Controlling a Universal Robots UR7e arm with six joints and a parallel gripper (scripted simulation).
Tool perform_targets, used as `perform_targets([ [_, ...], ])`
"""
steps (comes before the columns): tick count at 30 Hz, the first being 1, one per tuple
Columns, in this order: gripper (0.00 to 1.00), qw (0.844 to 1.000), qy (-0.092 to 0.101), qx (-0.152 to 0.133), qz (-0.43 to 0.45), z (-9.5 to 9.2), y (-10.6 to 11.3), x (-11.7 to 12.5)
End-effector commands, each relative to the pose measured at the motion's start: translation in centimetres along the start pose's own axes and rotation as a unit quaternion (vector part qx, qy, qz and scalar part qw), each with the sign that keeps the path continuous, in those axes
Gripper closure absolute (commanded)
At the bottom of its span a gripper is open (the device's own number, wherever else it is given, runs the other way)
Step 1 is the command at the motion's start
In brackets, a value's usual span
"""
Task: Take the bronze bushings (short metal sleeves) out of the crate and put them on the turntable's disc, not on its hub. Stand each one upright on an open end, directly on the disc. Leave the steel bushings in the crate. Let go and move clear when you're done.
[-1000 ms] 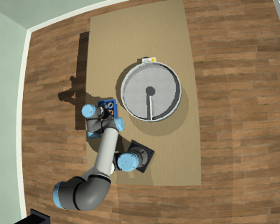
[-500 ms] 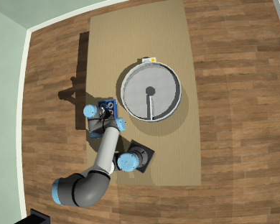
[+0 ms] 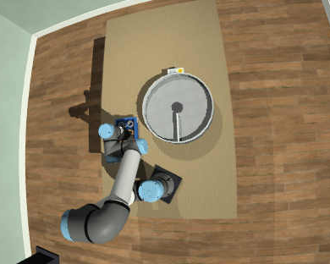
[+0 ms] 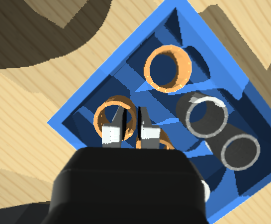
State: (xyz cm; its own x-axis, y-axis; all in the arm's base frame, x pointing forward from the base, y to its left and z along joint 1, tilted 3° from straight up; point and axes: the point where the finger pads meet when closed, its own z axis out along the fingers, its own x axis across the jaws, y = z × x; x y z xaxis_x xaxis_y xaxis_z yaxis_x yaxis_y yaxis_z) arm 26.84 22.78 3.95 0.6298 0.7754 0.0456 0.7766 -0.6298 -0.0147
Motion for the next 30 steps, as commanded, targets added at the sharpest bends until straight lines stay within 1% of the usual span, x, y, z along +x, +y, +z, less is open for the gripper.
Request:
perform_targets([
  [1,0.64,1.0,0.001,0.0,0.0,-0.03,0.02,0.03],
  [18,0.64,1.0,0.001,0.0,0.0,-0.03,0.02,0.03],
  [19,1.0,1.0,0.001,0.0,0.0,-0.03,0.02,0.03],
  [30,1.0,1.0,0.001,0.0,0.0,-0.03,0.02,0.03],
])
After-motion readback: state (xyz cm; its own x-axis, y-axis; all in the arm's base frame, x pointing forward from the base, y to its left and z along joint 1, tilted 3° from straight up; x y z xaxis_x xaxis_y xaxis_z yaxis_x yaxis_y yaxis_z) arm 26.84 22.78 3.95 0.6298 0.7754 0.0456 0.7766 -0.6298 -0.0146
